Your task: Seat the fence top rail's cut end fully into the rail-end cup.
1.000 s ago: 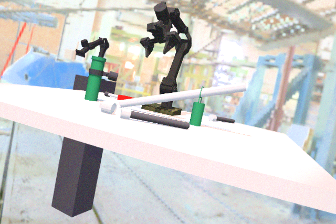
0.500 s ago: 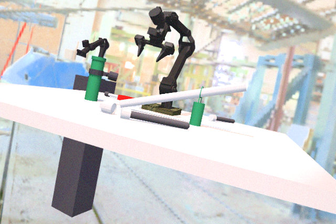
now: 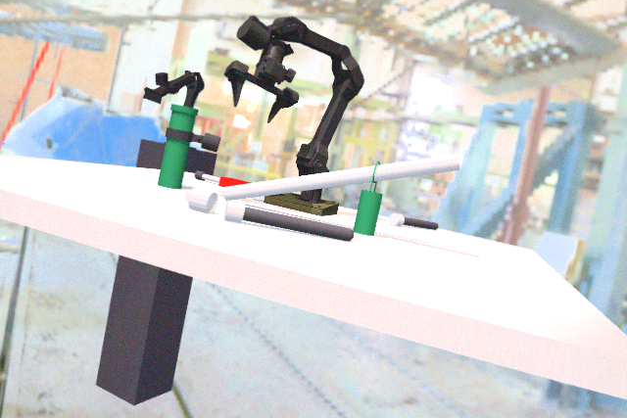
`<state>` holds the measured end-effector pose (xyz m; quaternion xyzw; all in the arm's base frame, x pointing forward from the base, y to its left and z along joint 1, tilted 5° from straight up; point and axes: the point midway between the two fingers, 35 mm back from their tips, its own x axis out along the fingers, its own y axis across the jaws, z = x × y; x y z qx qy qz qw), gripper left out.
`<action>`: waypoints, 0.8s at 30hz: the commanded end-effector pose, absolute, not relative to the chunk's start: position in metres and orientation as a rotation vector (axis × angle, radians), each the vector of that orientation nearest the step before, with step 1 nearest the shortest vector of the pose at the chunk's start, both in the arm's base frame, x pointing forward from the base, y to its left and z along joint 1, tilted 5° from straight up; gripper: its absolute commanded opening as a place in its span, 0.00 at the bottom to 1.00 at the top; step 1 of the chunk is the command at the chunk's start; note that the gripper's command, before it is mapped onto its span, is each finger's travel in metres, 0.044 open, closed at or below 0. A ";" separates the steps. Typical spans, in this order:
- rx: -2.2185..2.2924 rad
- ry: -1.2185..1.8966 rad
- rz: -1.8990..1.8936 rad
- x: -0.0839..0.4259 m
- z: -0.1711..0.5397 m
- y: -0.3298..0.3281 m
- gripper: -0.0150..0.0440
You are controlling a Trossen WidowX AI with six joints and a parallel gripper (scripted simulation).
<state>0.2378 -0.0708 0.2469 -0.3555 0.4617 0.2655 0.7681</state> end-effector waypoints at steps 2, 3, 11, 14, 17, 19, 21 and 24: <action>-1.159 0.805 0.890 0.232 0.245 -0.118 1.00; -1.200 0.774 0.915 0.231 0.244 -0.124 1.00; -1.559 0.486 1.079 0.215 0.241 -0.170 1.00; -1.681 0.394 1.108 0.210 0.241 -0.182 1.00; -1.713 0.371 1.114 0.208 0.241 -0.185 1.00; -1.713 0.371 1.114 0.208 0.241 -0.185 1.00; -1.713 0.371 1.114 0.208 0.241 -0.185 1.00; -1.713 0.371 1.114 0.208 0.241 -0.185 1.00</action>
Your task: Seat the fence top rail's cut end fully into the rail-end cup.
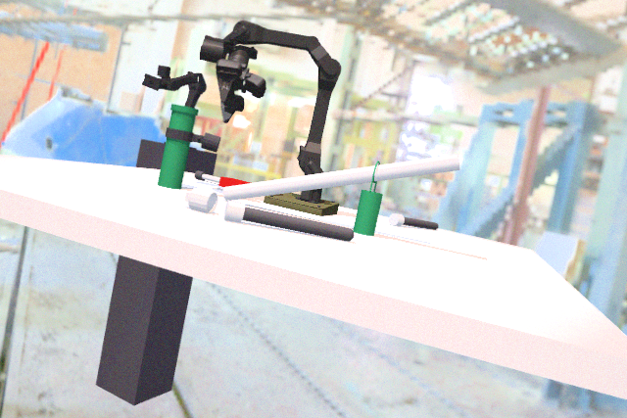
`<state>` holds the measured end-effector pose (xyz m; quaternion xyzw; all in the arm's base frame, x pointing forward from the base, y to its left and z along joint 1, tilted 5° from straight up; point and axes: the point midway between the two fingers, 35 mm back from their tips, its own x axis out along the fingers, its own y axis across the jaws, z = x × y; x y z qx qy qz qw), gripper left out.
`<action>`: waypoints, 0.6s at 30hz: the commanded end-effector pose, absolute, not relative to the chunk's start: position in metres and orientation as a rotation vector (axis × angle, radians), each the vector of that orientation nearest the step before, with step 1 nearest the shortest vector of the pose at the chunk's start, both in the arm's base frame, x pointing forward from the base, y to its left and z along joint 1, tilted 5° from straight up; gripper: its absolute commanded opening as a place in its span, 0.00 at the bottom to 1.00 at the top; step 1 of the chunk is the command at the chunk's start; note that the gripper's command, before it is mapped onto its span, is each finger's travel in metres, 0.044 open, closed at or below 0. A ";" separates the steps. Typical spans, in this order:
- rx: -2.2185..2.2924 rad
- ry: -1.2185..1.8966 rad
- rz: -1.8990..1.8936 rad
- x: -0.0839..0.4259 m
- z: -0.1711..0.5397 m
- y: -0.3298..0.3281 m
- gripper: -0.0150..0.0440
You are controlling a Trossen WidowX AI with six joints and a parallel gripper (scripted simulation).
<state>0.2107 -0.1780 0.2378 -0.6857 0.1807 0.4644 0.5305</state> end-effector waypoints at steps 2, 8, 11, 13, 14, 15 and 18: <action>-1.713 0.371 1.114 0.208 0.241 -0.185 1.00; -1.714 0.369 1.115 0.209 0.232 -0.186 1.00; -1.716 0.363 1.116 0.212 0.211 -0.187 1.00; -1.717 0.359 1.117 0.213 0.197 -0.187 1.00; -1.717 0.358 1.118 0.213 0.193 -0.186 1.00; -1.717 0.358 1.118 0.213 0.191 -0.186 1.00; -1.717 0.357 1.119 0.213 0.190 -0.186 1.00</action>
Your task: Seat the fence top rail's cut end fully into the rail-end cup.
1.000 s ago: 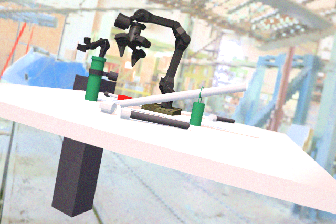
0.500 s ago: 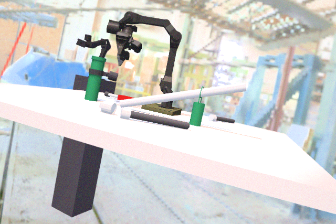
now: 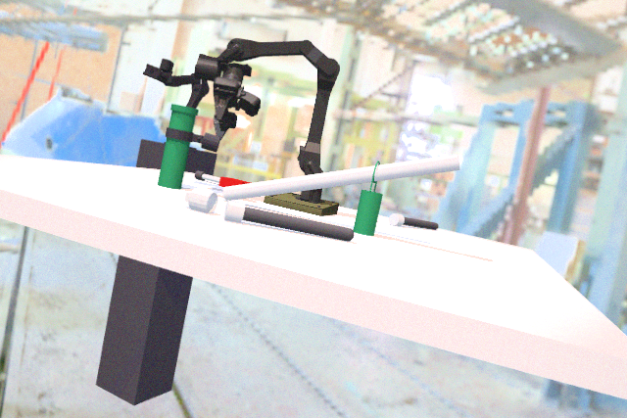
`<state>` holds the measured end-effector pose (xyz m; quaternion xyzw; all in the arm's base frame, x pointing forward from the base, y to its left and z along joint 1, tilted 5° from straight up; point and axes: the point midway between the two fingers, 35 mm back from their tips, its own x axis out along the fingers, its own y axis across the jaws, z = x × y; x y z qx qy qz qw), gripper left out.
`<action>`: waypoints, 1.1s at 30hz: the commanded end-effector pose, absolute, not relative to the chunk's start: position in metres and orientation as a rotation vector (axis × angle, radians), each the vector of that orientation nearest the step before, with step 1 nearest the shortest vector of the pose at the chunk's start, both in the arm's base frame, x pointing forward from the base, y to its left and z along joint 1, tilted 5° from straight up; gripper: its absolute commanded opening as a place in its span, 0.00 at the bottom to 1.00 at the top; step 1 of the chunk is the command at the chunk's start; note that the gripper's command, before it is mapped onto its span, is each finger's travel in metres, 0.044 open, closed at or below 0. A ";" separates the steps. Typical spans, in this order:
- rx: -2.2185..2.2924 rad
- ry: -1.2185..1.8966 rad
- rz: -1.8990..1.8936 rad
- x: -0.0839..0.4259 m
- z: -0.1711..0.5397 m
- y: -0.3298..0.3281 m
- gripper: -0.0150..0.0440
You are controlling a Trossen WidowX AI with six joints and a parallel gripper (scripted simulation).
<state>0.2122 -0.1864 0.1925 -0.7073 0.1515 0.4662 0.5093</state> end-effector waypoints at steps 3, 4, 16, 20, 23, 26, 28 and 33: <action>-1.719 0.356 1.121 0.215 0.188 -0.186 1.00; -1.720 0.356 1.123 0.216 0.187 -0.185 1.00; -1.728 0.349 1.139 0.227 0.171 -0.181 1.00; -1.731 0.347 1.144 0.230 0.165 -0.180 1.00; -1.733 0.345 1.148 0.233 0.161 -0.179 1.00; -1.736 0.343 1.152 0.235 0.157 -0.177 1.00; -1.737 0.342 1.155 0.237 0.155 -0.176 1.00; -1.741 0.339 1.161 0.241 0.148 -0.174 1.00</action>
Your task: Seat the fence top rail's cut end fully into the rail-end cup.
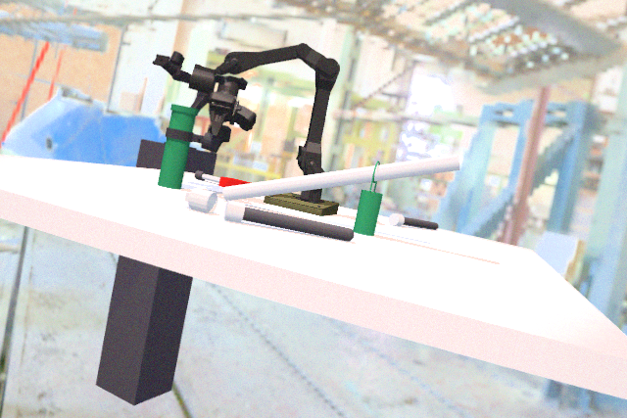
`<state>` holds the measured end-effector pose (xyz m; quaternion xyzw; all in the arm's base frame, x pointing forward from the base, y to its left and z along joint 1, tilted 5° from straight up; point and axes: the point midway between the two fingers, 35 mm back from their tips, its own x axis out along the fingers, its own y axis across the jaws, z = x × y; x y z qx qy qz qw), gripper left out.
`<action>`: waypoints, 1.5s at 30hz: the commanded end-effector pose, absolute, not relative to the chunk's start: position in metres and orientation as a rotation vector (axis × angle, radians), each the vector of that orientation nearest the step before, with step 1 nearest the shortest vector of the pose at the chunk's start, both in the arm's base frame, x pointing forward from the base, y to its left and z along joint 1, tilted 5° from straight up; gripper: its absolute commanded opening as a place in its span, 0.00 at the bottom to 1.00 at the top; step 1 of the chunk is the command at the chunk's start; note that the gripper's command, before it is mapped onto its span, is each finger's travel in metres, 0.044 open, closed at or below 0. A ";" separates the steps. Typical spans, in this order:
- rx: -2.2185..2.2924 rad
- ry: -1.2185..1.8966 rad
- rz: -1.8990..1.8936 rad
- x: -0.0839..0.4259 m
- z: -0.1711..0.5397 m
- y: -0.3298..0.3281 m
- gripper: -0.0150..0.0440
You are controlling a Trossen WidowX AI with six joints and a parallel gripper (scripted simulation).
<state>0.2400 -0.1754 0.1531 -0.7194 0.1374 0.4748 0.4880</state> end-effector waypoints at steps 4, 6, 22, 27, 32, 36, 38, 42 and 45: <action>-1.744 0.336 1.165 0.244 0.143 -0.171 1.00; -1.745 0.335 1.168 0.246 0.140 -0.170 1.00; -1.749 0.332 1.173 0.249 0.134 -0.168 0.51; -1.745 0.338 1.167 0.250 0.134 -0.167 0.39; -1.724 0.374 1.132 0.253 0.135 -0.165 0.25; -1.713 0.392 1.115 0.255 0.135 -0.164 0.25; -1.703 0.408 1.099 0.257 0.135 -0.163 0.25; -1.690 0.429 1.077 0.259 0.135 -0.161 0.25; -1.678 0.448 1.058 0.262 0.136 -0.160 0.25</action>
